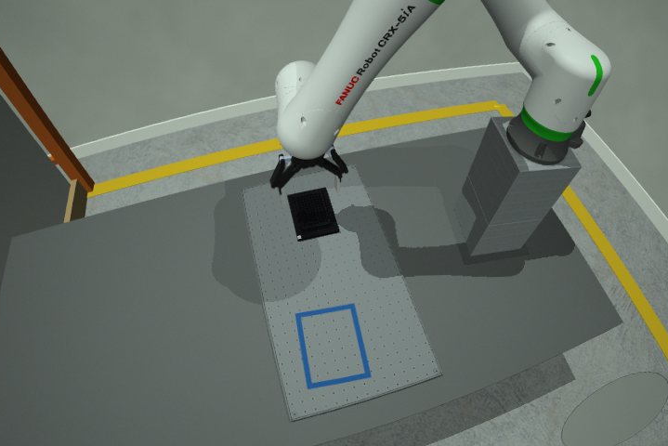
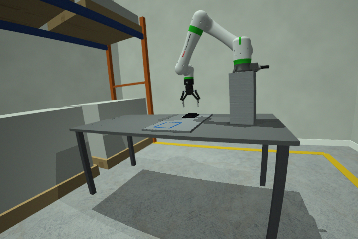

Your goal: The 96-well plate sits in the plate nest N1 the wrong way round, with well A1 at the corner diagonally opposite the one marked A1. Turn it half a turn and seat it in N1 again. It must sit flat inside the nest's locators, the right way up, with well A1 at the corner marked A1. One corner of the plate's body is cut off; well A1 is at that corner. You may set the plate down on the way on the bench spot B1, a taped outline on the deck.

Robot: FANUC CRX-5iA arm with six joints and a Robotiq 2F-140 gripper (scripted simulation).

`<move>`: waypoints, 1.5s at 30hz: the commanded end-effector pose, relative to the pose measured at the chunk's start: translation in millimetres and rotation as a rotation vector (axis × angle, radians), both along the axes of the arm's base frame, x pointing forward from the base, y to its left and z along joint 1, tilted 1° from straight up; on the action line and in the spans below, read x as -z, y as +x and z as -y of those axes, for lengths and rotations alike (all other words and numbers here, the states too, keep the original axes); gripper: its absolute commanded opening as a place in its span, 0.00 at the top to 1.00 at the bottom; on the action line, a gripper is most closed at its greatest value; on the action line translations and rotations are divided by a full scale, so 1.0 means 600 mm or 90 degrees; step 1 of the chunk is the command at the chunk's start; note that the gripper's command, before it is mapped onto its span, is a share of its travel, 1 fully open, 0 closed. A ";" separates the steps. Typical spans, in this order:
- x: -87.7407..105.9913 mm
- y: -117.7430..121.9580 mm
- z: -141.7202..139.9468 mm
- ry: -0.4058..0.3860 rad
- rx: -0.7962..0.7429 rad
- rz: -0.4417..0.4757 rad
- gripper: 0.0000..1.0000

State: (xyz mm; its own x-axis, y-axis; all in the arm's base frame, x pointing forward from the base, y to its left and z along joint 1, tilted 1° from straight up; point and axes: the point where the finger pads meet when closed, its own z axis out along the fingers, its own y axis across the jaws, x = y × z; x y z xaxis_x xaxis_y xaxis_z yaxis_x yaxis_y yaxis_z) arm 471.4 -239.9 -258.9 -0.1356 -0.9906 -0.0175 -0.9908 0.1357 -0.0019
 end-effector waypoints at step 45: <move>0.097 0.001 -0.001 0.000 0.000 0.000 0.00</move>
State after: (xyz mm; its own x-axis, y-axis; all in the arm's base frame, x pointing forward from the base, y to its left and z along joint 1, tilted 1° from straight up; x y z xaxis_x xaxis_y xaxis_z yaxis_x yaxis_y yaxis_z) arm 471.7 -238.9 -312.6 -0.1356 -0.9906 -0.0174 -0.9908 0.1357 -0.0019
